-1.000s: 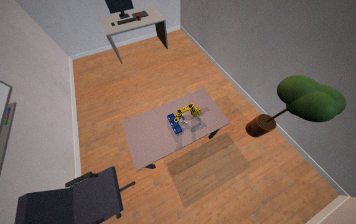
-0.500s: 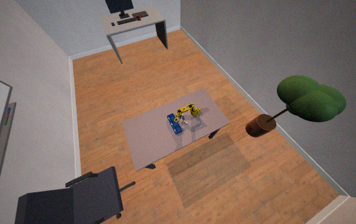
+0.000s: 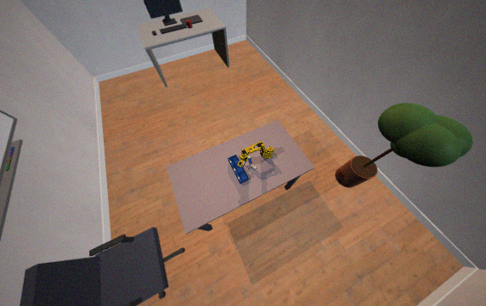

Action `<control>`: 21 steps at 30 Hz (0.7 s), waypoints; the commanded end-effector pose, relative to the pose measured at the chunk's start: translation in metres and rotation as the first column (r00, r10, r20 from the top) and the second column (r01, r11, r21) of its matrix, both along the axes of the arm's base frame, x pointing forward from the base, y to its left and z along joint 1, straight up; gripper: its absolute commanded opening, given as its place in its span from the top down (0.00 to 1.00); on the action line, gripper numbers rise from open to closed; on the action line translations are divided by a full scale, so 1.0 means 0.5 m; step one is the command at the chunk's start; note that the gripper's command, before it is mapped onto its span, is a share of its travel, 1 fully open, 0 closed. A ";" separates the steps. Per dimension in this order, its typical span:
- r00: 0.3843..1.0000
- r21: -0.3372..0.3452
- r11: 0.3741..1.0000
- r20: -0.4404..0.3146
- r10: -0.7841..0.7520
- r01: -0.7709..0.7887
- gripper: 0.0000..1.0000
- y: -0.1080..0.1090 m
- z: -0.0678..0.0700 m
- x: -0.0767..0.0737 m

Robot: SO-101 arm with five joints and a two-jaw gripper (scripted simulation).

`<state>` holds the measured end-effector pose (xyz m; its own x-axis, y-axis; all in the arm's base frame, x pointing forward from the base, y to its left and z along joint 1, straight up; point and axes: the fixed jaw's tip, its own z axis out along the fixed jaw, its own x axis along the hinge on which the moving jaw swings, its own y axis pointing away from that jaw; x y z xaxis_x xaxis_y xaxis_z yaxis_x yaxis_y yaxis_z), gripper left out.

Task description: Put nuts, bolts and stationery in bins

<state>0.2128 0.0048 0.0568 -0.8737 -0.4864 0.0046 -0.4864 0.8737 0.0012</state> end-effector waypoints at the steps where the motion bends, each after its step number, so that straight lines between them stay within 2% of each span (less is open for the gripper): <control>1: 0.999 0.001 1.000 0.035 0.002 -0.002 0.78 -0.005 0.014 0.009; 13: 0.999 0.001 1.000 0.035 0.002 -0.002 0.78 -0.005 0.012 0.010; 21: 0.999 0.001 1.000 0.035 0.002 -0.002 0.78 -0.005 -0.005 0.012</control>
<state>0.2146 0.0047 0.0539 -0.8736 -0.4866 0.0029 -0.4866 0.8736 0.0003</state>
